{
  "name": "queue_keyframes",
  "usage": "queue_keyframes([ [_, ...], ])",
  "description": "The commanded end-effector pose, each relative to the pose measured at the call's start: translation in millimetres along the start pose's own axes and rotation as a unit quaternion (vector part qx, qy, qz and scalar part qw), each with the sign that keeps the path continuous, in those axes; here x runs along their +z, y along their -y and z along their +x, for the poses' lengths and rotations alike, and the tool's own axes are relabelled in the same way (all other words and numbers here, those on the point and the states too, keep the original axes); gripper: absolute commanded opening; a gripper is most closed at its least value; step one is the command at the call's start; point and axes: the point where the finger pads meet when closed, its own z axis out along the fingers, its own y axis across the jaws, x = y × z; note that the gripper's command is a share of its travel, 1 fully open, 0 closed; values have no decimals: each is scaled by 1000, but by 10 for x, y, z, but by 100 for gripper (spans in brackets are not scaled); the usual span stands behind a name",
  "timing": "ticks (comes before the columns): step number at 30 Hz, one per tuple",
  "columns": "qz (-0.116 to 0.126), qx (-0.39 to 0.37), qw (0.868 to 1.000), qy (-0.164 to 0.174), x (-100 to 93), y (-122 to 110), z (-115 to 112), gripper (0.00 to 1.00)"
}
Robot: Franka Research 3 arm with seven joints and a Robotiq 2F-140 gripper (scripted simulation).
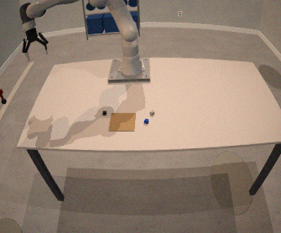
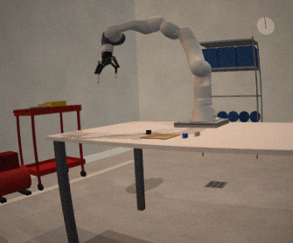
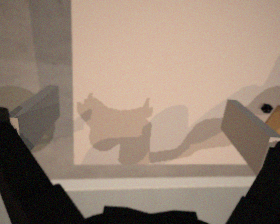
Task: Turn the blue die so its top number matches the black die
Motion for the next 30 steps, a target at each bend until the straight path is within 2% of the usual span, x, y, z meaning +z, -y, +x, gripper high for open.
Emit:
queue_keyframes([
  [1,12,-84,996,-8,209,-100,-392,100],
  [7,3,-165,986,-20,590,-474,-924,100],
  [11,-3,-228,973,-31,884,-812,-1274,100],
  [13,-5,-253,967,-36,1002,-957,-1397,100],
  [15,-5,-253,967,-36,1002,-957,-1397,100],
  [16,-9,-293,955,-45,1191,-1203,-1578,100],
  [17,-9,-297,954,-45,1211,-1229,-1595,100],
  [23,-17,-381,922,-65,1611,-1790,-1883,100],
  [24,-17,-383,921,-66,1619,-1801,-1888,100],
  [25,-19,-407,910,-72,1733,-1970,-1947,100],
  [27,-21,-424,902,-76,1811,-2086,-1981,100],
  [28,-23,-445,892,-82,1910,-2236,-2017,100],
  [30,-24,-462,882,-87,1991,-2360,-2040,100],
])
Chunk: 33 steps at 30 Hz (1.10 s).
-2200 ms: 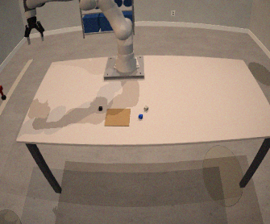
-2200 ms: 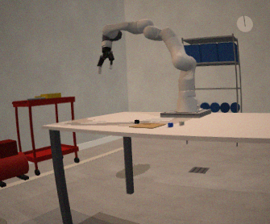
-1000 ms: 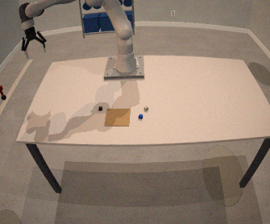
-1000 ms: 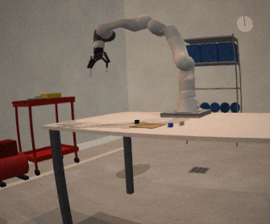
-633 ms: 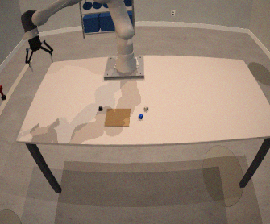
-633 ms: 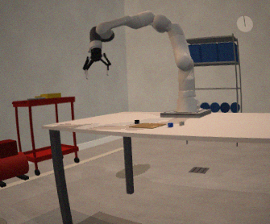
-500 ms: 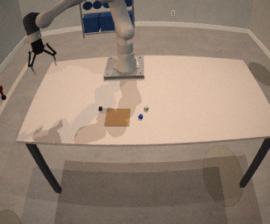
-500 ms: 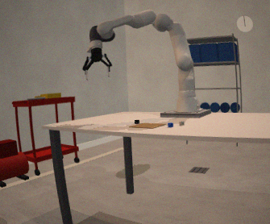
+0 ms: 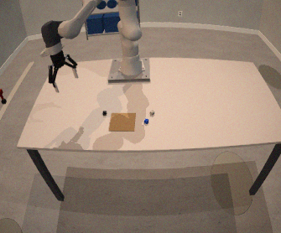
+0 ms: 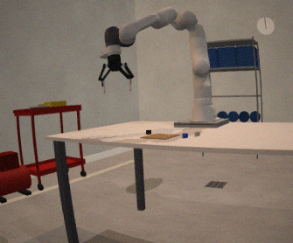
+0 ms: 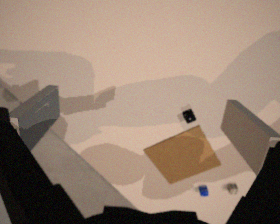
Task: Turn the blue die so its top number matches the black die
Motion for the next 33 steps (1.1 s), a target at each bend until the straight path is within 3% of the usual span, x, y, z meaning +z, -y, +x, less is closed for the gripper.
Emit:
queue_keyframes([
  [1,14,-62,998,-14,67,28,-125,100],
  [2,14,-62,998,-14,67,28,-125,100],
  [3,9,-102,994,-26,225,-101,-355,100],
  [9,0,-174,984,-47,507,-371,-711,100],
  [17,-15,-290,953,-85,951,-893,-1120,100],
  [23,-19,-318,943,-95,1057,-1033,-1187,100],
  [33,-19,-319,943,-96,1061,-1039,-1190,100],
])
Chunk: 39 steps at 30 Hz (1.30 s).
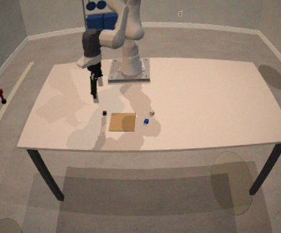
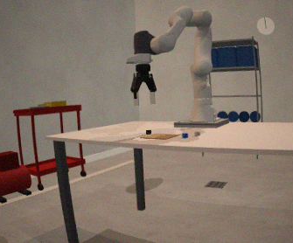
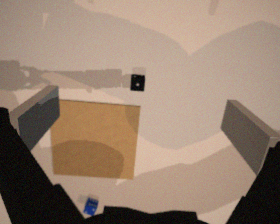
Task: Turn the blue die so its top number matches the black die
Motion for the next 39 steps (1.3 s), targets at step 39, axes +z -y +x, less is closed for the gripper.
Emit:
queue_keyframes([
  [39,3,-12,1000,-4,860,33,35,100],
])
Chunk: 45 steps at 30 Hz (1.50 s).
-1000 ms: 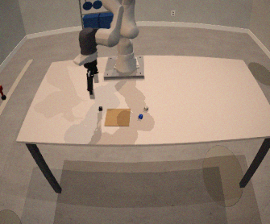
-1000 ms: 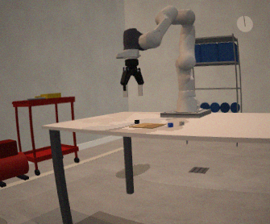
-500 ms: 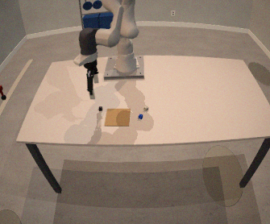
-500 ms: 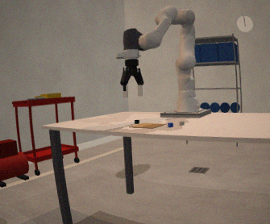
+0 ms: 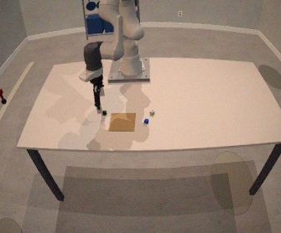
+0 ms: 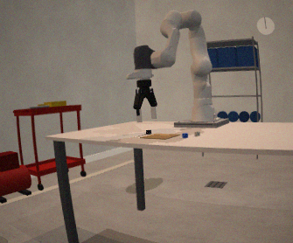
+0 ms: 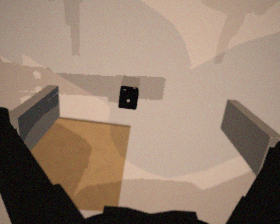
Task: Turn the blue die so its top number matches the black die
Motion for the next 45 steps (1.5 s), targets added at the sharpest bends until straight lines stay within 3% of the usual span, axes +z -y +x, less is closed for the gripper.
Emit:
queue_keyframes([
  [1,16,19,1000,-11,75,107,64,100],
  [45,16,19,1000,-11,129,109,66,100],
])
